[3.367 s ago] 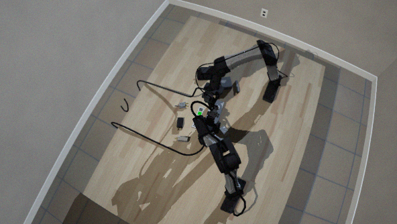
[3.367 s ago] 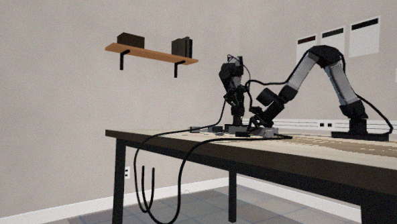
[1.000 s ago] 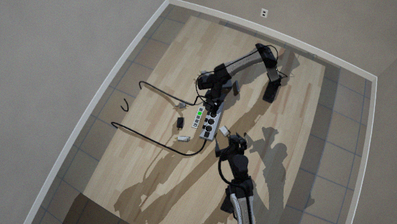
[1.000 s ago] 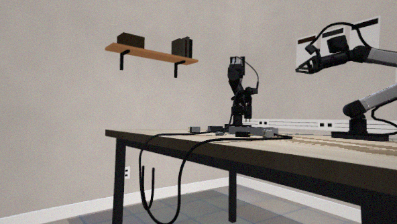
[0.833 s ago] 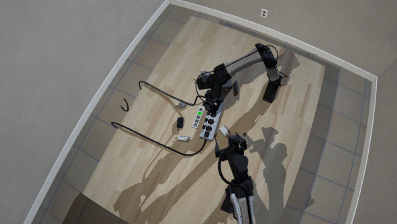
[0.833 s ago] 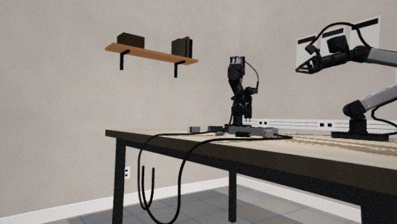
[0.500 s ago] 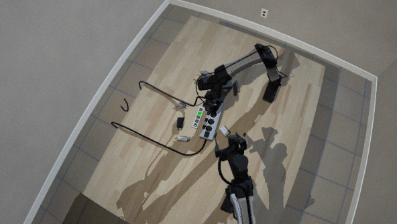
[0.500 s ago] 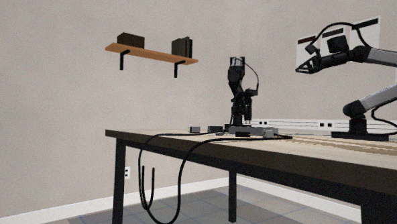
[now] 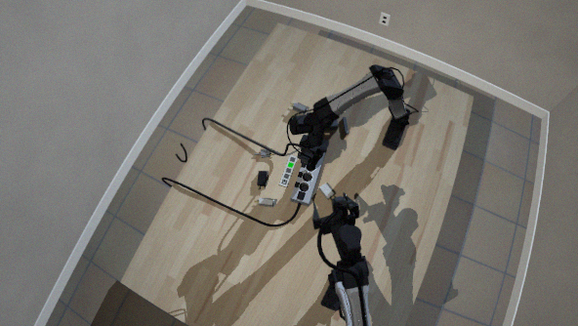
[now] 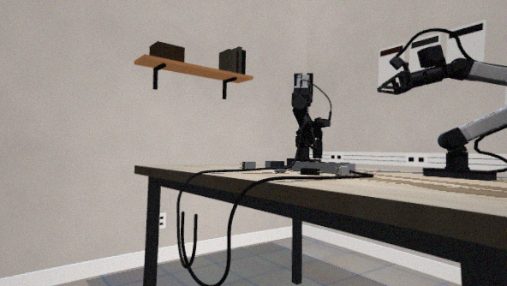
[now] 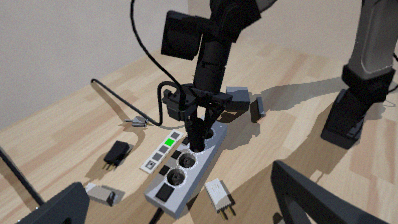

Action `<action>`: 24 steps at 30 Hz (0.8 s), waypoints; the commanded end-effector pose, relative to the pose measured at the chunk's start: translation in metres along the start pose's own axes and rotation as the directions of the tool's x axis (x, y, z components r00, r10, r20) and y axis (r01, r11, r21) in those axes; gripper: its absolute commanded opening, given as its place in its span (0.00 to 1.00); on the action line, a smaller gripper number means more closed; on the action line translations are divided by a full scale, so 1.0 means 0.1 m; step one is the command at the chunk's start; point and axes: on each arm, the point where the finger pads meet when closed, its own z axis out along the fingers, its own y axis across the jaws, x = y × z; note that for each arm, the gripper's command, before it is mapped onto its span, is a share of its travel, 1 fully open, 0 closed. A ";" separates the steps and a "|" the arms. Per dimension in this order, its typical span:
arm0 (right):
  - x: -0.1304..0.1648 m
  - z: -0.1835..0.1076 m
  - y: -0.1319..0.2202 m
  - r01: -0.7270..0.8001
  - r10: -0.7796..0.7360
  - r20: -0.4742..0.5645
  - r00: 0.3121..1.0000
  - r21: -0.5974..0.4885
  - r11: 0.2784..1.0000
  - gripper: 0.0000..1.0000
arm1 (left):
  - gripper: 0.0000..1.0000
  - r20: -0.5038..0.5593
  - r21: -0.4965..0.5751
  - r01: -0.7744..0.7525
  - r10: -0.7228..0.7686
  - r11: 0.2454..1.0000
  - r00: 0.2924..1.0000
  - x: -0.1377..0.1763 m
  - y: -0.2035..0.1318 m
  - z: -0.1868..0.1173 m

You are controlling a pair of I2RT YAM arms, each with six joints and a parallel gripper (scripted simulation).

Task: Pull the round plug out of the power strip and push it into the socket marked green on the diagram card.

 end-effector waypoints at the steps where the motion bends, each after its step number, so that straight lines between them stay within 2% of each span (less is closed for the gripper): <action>1: -0.14 -0.11 -0.14 0.039 -0.042 0.040 0.998 0.069 0.997 0.33 | 1.00 -0.026 -0.012 0.011 -0.012 1.000 1.000 0.05 0.02 0.00; 17: -0.15 -0.08 -0.23 0.027 -0.029 0.045 0.999 0.052 0.998 0.33 | 1.00 -0.026 -0.012 0.011 -0.012 1.000 1.000 0.05 0.02 0.00; 22: -0.03 -0.09 -0.07 0.009 -0.010 0.029 1.000 0.037 0.999 0.33 | 1.00 -0.026 -0.012 0.011 -0.012 1.000 1.000 0.05 0.02 0.00; 24: -0.03 -0.02 -0.12 0.009 -0.011 0.030 0.999 0.039 0.999 0.33 | 1.00 -0.026 -0.012 0.011 -0.012 1.000 1.000 0.05 0.02 0.00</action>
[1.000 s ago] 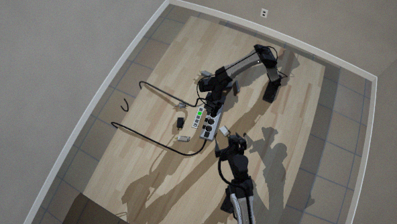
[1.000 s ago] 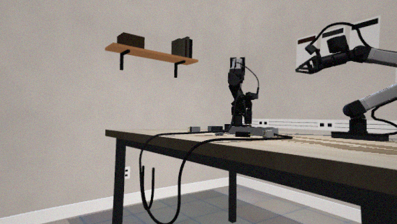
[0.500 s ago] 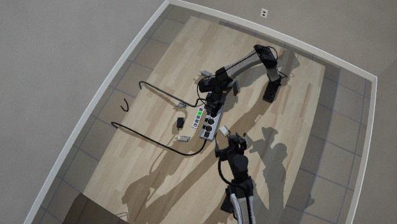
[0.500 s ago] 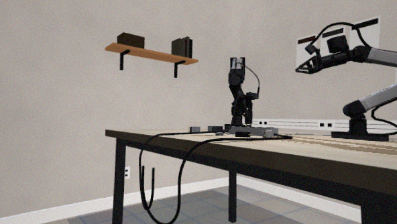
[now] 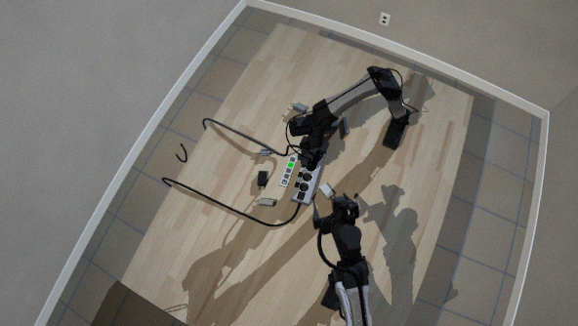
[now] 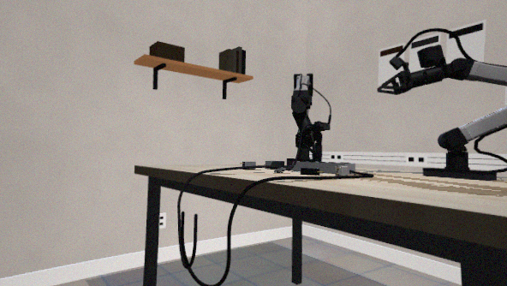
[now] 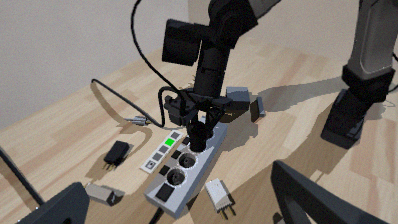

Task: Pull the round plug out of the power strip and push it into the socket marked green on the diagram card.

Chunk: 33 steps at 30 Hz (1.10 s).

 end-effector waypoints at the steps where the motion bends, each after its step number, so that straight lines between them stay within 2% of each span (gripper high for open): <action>1: -0.12 -0.13 -0.13 0.020 -0.022 0.045 0.999 0.057 0.998 0.33 | 1.00 -0.026 -0.012 0.011 -0.012 1.000 1.000 0.05 0.02 0.00; 5: -0.18 -0.21 -0.16 0.032 -0.038 0.064 0.997 0.085 0.996 0.33 | 1.00 -0.026 -0.012 0.011 -0.012 1.000 1.000 0.05 0.02 0.00; 21: -0.19 -0.19 -0.16 0.051 -0.060 0.074 0.995 0.118 0.992 0.33 | 1.00 -0.026 -0.012 0.011 -0.012 1.000 1.000 0.05 0.02 0.00; 26: -0.19 -0.19 -0.16 0.051 -0.060 0.074 0.995 0.118 0.992 0.33 | 1.00 -0.026 -0.012 0.011 -0.012 1.000 1.000 0.05 0.02 0.00; 30: -0.09 -0.05 -0.14 0.012 -0.013 0.031 0.999 0.036 0.999 0.33 | 1.00 -0.026 -0.012 0.011 -0.012 1.000 1.000 0.05 0.02 0.00; 33: -0.11 -0.13 -0.12 0.029 -0.031 0.040 0.999 0.062 0.998 0.33 | 1.00 -0.026 -0.012 0.011 -0.012 1.000 1.000 0.05 0.02 0.00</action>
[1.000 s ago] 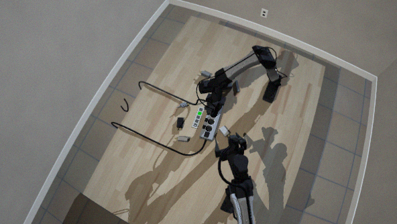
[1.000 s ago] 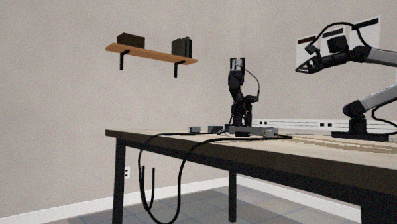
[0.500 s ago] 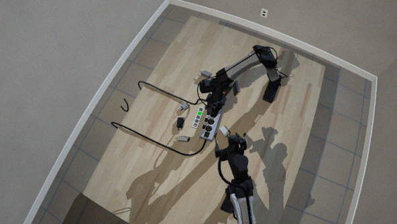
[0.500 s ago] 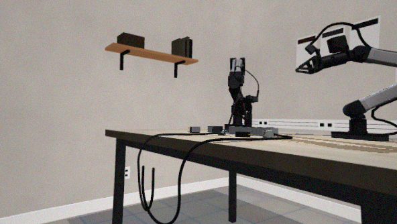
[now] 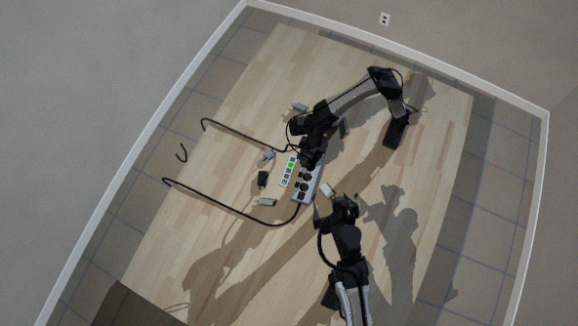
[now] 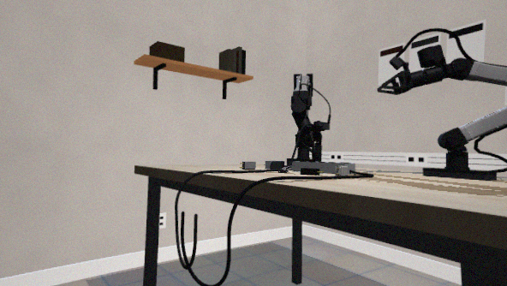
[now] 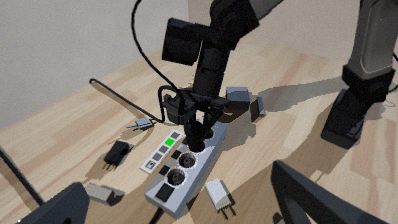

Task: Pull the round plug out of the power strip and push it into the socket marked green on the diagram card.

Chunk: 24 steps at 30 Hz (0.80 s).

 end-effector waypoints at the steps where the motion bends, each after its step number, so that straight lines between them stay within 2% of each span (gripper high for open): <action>1: -0.05 -0.08 -0.07 0.020 -0.020 0.008 1.000 0.025 0.999 0.33 | 1.00 -0.026 -0.011 0.011 -0.012 1.000 1.000 0.05 0.02 0.00; 9: 0.14 0.11 0.00 0.002 -0.002 -0.022 1.000 -0.001 1.000 0.33 | 1.00 -0.026 -0.011 0.011 -0.012 1.000 1.000 0.05 0.02 0.00; 14: 0.15 0.07 0.06 -0.015 0.014 -0.063 0.998 -0.022 1.000 0.33 | 1.00 -0.026 -0.011 0.011 -0.012 1.000 1.000 0.05 0.02 0.00; 17: 0.09 -0.01 0.05 -0.006 0.006 -0.055 0.998 -0.002 1.000 0.33 | 1.00 -0.026 -0.011 0.011 -0.012 1.000 1.000 0.05 0.02 0.00; 24: 0.08 -0.01 0.06 -0.007 0.006 -0.049 0.999 -0.008 1.000 0.33 | 1.00 -0.026 -0.011 0.011 -0.012 1.000 1.000 0.05 0.02 0.00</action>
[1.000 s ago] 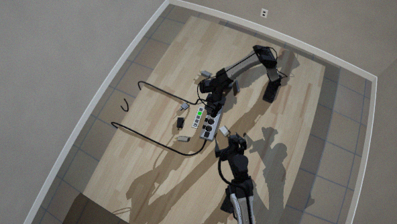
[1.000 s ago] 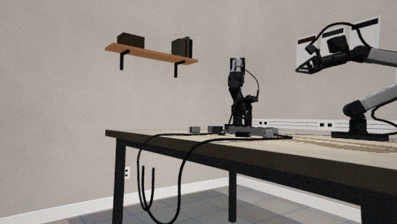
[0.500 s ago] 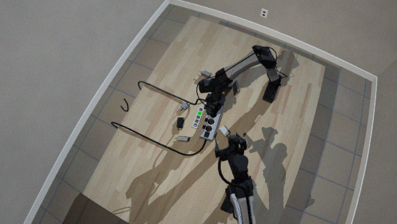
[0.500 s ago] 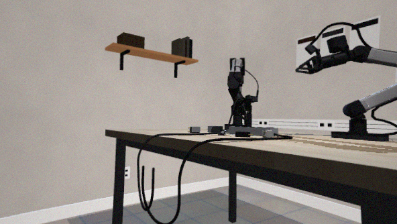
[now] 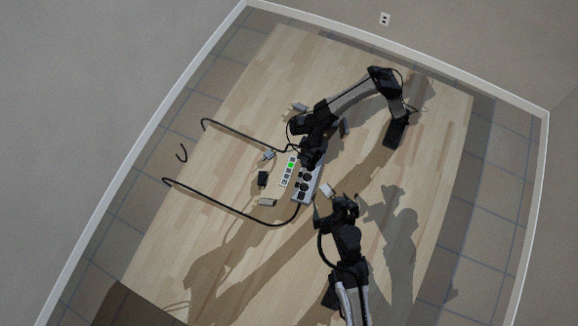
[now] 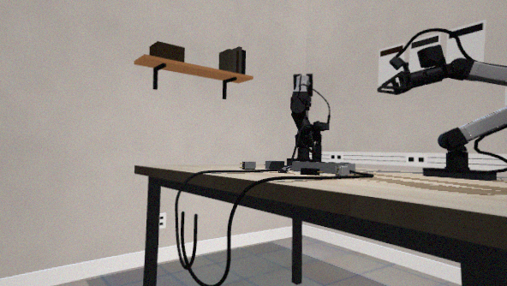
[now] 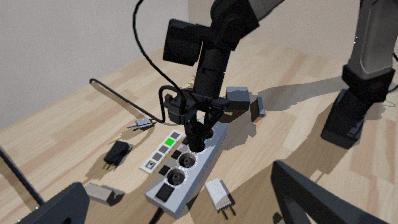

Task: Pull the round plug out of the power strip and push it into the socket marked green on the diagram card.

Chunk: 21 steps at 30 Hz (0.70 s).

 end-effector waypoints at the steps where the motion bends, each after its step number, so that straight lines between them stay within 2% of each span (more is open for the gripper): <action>1: 0.06 -0.02 0.05 -0.010 0.010 -0.061 0.998 -0.002 1.000 0.33 | 1.00 -0.026 -0.011 0.011 -0.012 1.000 1.000 0.05 0.02 0.00; 21: 0.09 0.00 0.06 -0.019 0.019 -0.081 0.997 0.006 1.000 0.33 | 1.00 -0.026 -0.011 0.011 -0.012 1.000 1.000 0.05 0.02 0.00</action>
